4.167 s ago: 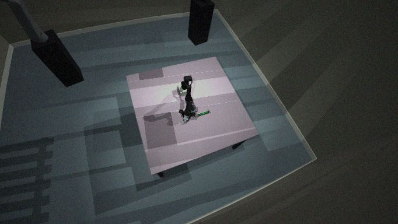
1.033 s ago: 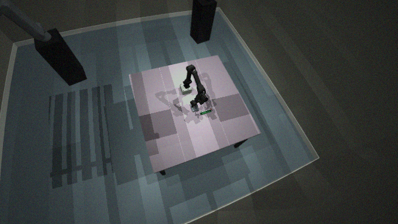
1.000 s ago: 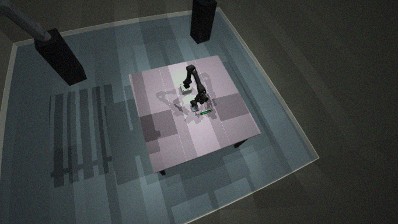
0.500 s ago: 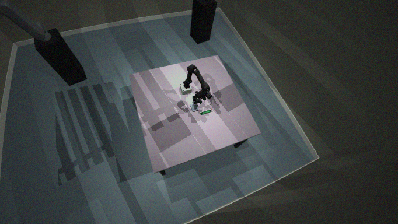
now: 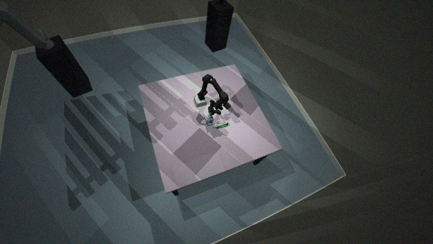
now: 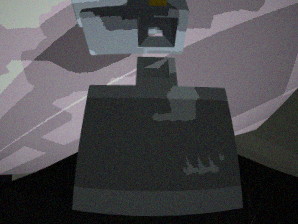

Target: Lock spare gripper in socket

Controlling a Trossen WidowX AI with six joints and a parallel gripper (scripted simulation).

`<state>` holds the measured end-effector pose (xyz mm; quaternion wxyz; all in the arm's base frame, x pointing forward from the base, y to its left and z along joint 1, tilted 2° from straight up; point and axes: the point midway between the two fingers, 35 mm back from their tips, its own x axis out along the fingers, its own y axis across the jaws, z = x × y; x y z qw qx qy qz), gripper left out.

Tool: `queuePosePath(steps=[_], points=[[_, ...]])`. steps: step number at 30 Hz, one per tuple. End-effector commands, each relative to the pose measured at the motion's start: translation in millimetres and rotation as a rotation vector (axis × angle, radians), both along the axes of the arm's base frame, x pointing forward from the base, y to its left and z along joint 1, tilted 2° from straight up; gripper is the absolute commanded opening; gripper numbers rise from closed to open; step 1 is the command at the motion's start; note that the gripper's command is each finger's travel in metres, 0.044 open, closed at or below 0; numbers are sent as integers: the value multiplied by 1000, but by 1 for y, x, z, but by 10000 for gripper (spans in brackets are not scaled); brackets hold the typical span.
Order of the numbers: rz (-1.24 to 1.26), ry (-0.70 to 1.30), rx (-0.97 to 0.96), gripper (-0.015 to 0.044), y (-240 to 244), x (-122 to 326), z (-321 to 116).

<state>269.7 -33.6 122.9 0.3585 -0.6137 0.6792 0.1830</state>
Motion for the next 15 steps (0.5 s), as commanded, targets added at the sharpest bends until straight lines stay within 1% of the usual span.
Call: queuePosePath(steps=[1,15], points=[[13,10,-10,0,-1,1,6],[14,9,-10,0,-3,6,-15]])
